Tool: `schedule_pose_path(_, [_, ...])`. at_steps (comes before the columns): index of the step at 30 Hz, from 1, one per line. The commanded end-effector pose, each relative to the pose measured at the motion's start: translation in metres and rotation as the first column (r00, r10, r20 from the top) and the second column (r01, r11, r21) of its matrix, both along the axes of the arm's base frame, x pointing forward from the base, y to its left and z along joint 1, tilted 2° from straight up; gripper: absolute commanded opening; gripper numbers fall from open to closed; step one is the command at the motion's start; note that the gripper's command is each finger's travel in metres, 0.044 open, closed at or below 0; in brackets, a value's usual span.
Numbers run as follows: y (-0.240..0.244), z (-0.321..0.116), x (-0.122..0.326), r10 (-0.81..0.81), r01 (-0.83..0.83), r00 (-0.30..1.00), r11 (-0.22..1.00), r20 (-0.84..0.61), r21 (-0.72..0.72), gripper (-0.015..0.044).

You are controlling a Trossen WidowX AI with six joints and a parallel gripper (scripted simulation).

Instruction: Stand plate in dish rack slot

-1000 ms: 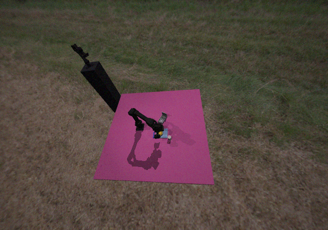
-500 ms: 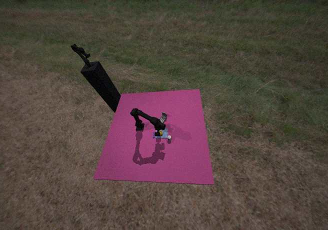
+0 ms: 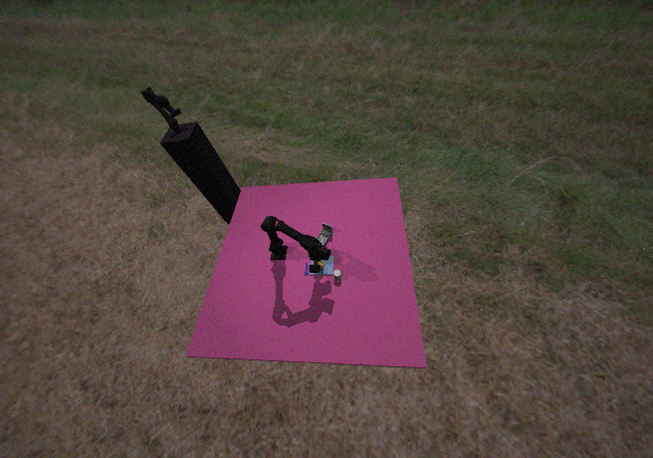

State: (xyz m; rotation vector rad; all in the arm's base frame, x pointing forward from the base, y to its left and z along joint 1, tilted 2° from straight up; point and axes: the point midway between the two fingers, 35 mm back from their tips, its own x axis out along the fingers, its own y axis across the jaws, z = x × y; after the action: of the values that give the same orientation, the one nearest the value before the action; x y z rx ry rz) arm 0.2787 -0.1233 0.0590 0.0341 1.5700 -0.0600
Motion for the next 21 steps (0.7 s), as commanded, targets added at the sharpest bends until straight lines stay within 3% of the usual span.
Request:
schedule_pose_path(1, [0.0,-0.009,-0.001,-0.005,0.005,1.0,1.0,-0.004,-0.002,0.04])
schedule_pose_path(21, [0.001,-0.038,-0.002,-0.005,0.005,1.0,1.0,-0.005,-0.002,0.04])
